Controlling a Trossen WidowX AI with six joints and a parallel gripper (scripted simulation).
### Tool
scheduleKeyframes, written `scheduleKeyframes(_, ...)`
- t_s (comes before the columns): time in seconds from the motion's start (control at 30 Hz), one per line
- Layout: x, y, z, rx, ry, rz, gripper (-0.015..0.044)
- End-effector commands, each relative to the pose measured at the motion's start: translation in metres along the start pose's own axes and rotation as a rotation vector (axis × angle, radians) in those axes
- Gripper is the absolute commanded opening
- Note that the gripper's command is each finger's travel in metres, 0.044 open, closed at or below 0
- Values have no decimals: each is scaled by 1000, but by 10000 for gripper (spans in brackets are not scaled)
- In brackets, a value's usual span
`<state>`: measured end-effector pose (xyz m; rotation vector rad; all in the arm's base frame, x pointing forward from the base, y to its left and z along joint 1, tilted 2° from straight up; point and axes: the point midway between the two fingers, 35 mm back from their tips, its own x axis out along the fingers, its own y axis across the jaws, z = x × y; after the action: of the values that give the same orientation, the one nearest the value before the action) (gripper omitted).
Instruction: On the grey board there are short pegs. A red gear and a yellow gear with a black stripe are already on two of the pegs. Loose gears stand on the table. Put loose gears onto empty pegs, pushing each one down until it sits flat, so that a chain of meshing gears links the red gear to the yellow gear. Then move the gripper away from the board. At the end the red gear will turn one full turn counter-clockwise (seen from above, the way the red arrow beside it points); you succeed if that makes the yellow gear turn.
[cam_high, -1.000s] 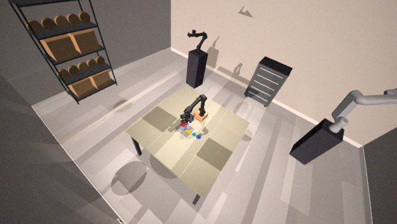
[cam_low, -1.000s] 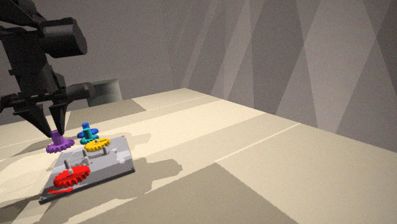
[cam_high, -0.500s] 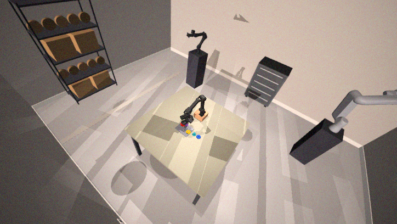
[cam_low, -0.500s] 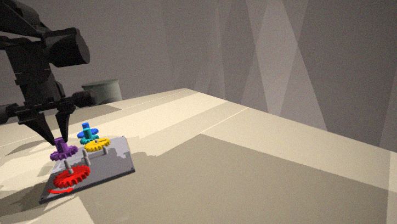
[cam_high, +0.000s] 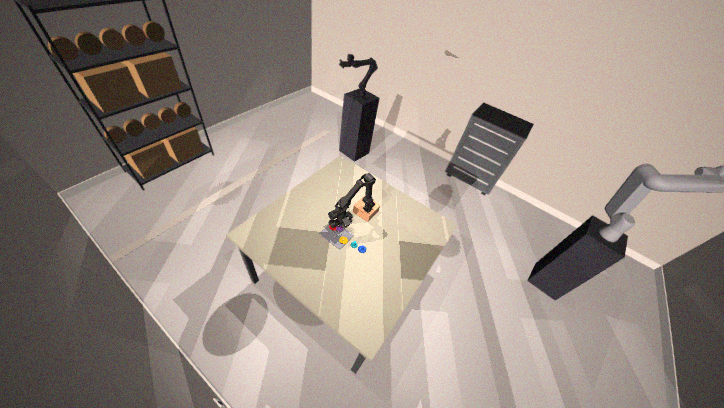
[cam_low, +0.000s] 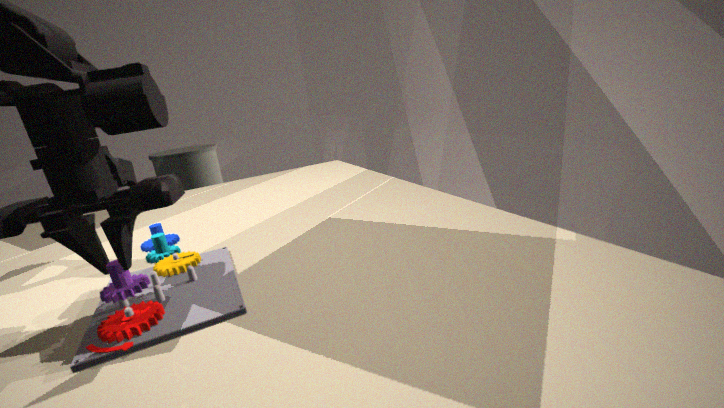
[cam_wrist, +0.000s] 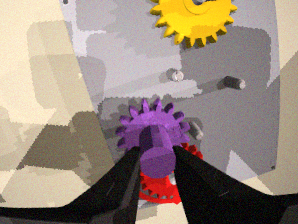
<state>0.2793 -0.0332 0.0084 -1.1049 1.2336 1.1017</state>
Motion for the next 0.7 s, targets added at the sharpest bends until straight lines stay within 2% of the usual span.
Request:
scheduleKeyframes(0.0,9,5,-1,61,3,20,0)
scheduleKeyframes(0.27,-1,4,-1,73,3,19,0)
scheduleKeyframes(0.67,-3,6,0,-189,1,20,0)
